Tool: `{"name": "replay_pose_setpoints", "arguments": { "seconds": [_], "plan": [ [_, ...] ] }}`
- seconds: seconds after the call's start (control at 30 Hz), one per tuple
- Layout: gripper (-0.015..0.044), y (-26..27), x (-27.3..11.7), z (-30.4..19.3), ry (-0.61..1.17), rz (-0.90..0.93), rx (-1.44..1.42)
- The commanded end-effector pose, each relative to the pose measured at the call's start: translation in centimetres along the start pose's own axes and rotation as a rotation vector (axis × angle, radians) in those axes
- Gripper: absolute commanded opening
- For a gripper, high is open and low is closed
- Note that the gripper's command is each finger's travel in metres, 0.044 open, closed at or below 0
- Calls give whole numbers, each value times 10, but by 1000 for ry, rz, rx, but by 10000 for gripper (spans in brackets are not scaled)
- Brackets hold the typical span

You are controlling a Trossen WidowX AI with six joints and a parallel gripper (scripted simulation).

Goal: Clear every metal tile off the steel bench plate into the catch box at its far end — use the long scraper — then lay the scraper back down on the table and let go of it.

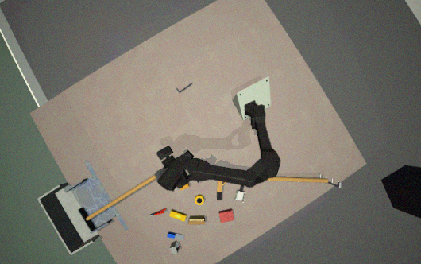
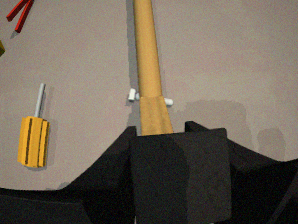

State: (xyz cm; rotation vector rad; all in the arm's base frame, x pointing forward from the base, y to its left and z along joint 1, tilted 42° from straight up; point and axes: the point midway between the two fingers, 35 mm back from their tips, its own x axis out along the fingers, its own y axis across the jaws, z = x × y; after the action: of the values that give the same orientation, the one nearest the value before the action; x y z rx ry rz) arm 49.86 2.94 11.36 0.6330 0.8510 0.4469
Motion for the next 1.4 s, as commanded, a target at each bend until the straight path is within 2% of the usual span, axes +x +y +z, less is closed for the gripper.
{"name": "replay_pose_setpoints", "arguments": {
  "seconds": [0.0,1.37],
  "plan": [
    [0,0,-9,-1,-7,2,-2],
    [0,1,-59,-46,-8,-3,-2]
  ]
}}
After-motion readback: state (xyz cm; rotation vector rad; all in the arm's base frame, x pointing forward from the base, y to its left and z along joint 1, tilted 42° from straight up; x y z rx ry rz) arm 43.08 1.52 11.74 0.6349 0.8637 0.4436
